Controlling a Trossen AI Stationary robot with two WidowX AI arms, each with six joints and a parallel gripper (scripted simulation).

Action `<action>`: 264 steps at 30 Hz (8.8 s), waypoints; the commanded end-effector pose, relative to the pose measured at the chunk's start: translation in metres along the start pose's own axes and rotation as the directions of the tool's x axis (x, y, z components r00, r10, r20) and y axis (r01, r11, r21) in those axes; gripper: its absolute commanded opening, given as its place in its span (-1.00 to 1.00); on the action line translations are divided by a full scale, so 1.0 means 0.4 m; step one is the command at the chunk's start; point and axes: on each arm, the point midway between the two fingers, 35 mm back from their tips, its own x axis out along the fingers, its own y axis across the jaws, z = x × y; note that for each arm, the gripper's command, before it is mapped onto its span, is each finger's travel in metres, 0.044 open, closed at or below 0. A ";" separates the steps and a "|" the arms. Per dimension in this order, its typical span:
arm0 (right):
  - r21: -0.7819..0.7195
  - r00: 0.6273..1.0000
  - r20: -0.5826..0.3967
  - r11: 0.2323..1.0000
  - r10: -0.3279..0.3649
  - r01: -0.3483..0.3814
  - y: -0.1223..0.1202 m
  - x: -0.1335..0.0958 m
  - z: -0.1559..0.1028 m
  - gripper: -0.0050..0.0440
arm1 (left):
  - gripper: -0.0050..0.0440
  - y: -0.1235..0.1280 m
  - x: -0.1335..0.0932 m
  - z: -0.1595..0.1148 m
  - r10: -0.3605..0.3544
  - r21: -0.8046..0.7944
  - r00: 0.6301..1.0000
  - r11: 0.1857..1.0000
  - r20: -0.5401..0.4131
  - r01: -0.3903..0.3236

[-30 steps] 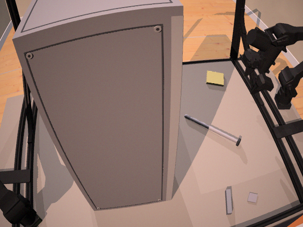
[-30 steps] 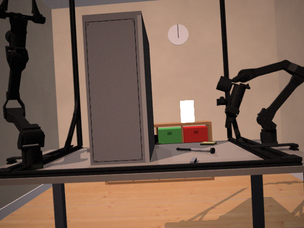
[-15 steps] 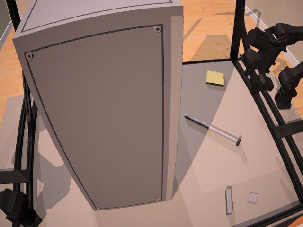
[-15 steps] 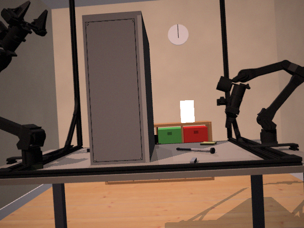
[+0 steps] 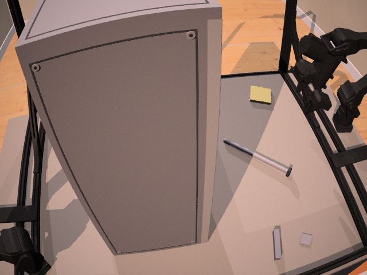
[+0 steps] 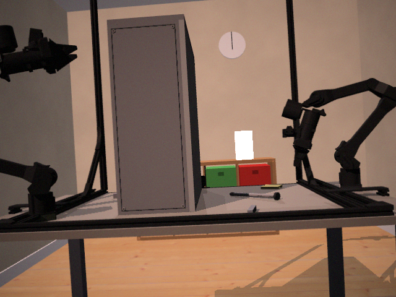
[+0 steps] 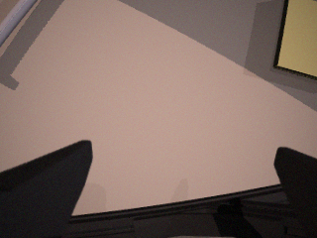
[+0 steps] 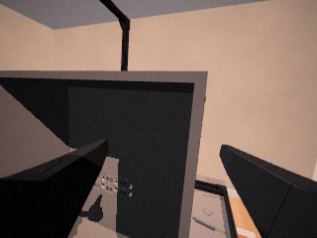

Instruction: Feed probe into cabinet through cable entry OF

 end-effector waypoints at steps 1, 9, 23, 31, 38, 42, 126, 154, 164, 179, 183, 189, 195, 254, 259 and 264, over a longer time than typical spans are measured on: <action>0.021 0.996 -0.061 0.997 0.072 -0.071 0.017 -0.002 -0.032 1.00 | 1.00 0.000 0.000 -0.002 0.000 0.000 1.000 1.000 -0.003 0.000; 0.087 0.893 -0.277 0.935 0.354 -0.344 0.084 -0.040 -0.154 1.00 | 1.00 0.000 0.000 -0.002 0.000 0.000 1.000 1.000 -0.003 0.000; 0.087 0.893 -0.277 0.935 0.354 -0.344 0.084 -0.040 -0.154 1.00 | 1.00 0.023 0.003 0.029 0.015 0.062 0.999 0.998 -0.039 -0.013; 0.087 0.893 -0.277 0.935 0.354 -0.344 0.084 -0.040 -0.154 1.00 | 1.00 0.125 0.041 0.126 0.040 0.263 0.986 0.965 -0.164 0.004; 0.087 0.893 -0.277 0.935 0.354 -0.344 0.084 -0.040 -0.154 1.00 | 1.00 0.229 0.100 0.179 0.032 0.396 0.966 0.915 -0.255 0.074; 0.087 0.893 -0.277 0.935 0.354 -0.344 0.084 -0.040 -0.154 1.00 | 1.00 0.310 0.153 0.197 0.014 0.471 0.950 0.871 -0.311 0.141; 0.087 0.893 -0.277 0.935 0.354 -0.344 0.084 -0.040 -0.154 1.00 | -0.80 0.381 0.161 0.190 -0.003 0.537 0.933 0.817 -0.360 0.209; 0.087 0.893 -0.277 0.935 0.354 -0.344 0.084 -0.040 -0.154 1.00 | -0.80 0.630 0.098 0.263 0.358 0.517 0.903 0.834 -0.239 -0.194; 0.087 0.893 -0.277 0.935 0.354 -0.344 0.084 -0.040 -0.154 1.00 | -0.80 0.845 0.101 0.281 0.614 0.431 0.766 0.754 -0.191 -0.496; 0.087 0.893 -0.277 0.935 0.354 -0.344 0.084 -0.040 -0.154 1.00 | -0.80 1.024 0.071 0.355 0.855 0.427 0.501 0.505 -0.131 -0.750; 0.087 0.893 -0.277 0.935 0.354 -0.344 0.084 -0.040 -0.154 1.00 | -0.80 1.055 0.060 0.389 0.904 0.433 0.411 0.418 -0.115 -0.798; 0.087 0.893 -0.277 0.935 0.354 -0.344 0.084 -0.040 -0.154 1.00 | -0.80 1.079 0.049 0.419 0.941 0.431 0.320 0.334 -0.107 -0.838; 0.087 0.893 -0.277 0.935 0.354 -0.344 0.084 -0.040 -0.154 1.00 | -0.80 1.104 0.032 0.455 0.977 0.415 0.185 0.214 -0.111 -0.884; 0.103 0.898 -0.275 0.940 0.342 -0.326 0.085 -0.033 -0.152 1.00 | -0.80 1.116 0.000 0.494 0.979 0.365 -0.074 0.000 -0.189 -0.931; 0.114 0.902 -0.274 0.942 0.334 -0.314 0.085 -0.028 -0.151 1.00 | -0.80 1.116 0.000 0.494 0.979 0.365 -0.074 0.000 -0.189 -0.931; 0.140 0.910 -0.271 0.948 0.314 -0.285 0.085 -0.015 -0.148 1.00 | -0.80 1.116 0.000 0.494 0.979 0.365 -0.074 0.000 -0.189 -0.931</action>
